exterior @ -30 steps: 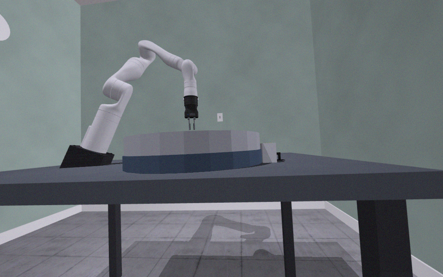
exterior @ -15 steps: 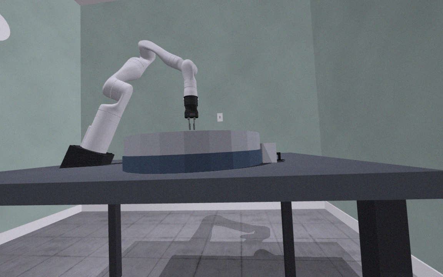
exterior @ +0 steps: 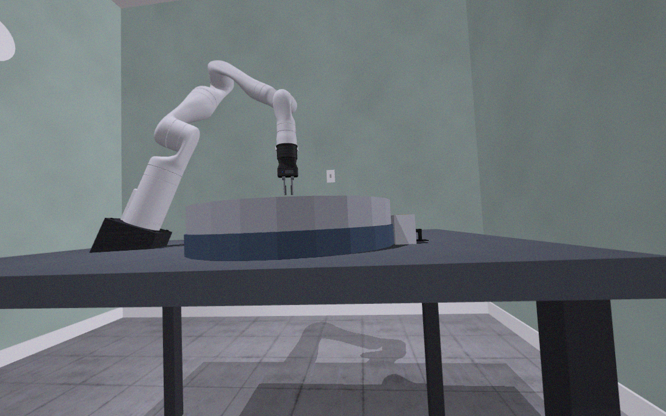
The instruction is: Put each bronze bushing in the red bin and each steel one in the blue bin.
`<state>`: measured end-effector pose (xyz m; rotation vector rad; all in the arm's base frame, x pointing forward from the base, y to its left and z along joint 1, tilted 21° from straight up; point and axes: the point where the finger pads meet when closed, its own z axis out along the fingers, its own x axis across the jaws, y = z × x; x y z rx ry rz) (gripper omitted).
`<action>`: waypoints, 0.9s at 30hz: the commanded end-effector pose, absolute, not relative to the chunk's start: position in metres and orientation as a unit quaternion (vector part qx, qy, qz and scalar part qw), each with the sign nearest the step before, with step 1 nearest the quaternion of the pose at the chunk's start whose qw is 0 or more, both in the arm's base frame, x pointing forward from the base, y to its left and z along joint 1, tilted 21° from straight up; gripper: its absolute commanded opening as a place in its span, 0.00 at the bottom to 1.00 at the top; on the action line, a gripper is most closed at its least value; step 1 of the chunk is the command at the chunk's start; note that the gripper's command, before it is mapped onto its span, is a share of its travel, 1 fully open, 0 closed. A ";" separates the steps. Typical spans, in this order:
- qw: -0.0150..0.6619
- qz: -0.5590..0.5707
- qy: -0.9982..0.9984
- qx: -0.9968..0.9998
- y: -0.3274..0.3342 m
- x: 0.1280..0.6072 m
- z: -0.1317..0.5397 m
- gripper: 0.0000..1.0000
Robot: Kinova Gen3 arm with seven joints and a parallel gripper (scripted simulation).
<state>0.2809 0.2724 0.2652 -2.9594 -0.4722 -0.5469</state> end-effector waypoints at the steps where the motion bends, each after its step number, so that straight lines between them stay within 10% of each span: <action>1: 0.048 -0.180 -0.155 -0.970 0.272 0.281 0.266 0.47; 27: 0.048 -0.180 -0.155 -0.970 0.120 0.276 0.231 0.45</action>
